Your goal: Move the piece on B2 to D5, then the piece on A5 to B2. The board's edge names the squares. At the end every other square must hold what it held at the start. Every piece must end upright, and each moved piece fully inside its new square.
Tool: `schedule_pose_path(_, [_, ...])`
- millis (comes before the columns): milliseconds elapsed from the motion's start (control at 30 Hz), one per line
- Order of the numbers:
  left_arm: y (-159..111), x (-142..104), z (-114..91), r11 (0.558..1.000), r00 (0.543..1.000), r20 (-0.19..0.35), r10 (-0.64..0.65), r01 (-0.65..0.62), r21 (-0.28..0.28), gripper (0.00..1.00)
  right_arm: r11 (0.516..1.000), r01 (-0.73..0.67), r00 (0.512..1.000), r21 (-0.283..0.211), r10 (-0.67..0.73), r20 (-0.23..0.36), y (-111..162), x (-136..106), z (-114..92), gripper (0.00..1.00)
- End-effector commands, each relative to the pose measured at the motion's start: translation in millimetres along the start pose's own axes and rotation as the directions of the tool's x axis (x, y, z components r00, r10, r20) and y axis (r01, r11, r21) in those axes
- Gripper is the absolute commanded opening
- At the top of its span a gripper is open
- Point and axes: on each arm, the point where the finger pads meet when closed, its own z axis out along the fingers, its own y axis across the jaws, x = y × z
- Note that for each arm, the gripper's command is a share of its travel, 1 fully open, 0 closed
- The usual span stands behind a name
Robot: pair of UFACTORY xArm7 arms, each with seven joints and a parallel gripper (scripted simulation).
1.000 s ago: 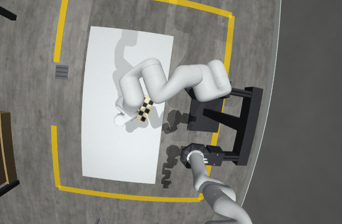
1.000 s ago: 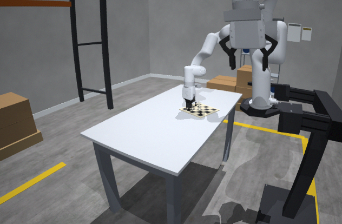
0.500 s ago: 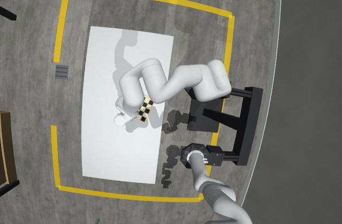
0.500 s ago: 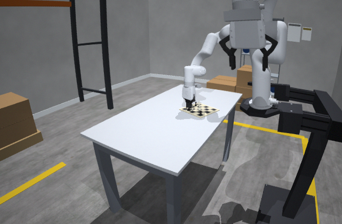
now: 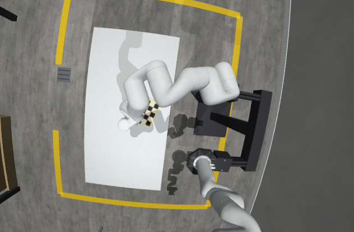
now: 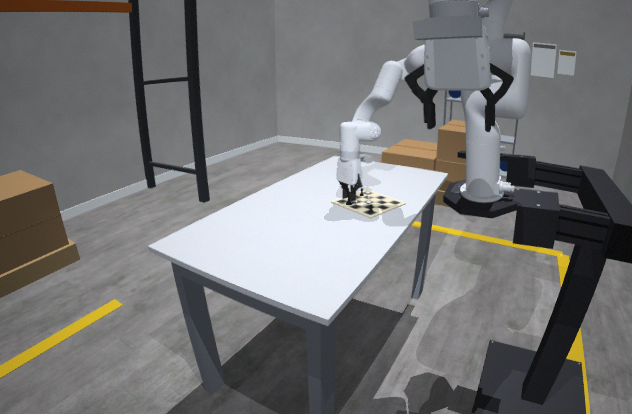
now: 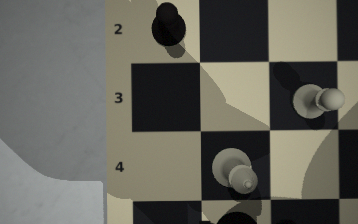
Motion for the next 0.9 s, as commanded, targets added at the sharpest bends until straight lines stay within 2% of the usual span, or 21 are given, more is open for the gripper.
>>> schedule_pose_path(0, [-0.1,1.1,-1.7,1.0,1.0,-0.005,0.0,0.0,0.0,1.0,1.0,0.0,1.0,0.003,0.0,0.004,-1.3,-1.9,-2.0,0.43])
schedule_pose_path(500, [-0.1,1.1,-1.7,1.0,1.0,-0.005,0.0,0.0,0.0,1.0,1.0,0.0,1.0,0.003,0.0,0.004,-1.3,-1.9,-5.1,0.43])
schedule_pose_path(667, [-0.1,1.1,-1.7,1.0,1.0,-0.005,0.0,0.0,0.0,1.0,1.0,0.0,1.0,0.003,0.0,0.004,-1.2,-1.9,-20.1,0.43])
schedule_pose_path(867, [-0.1,1.1,-1.7,1.0,1.0,-0.005,0.0,0.0,0.0,1.0,1.0,0.0,1.0,0.003,0.0,0.004,-1.2,-1.8,-51.3,0.43])
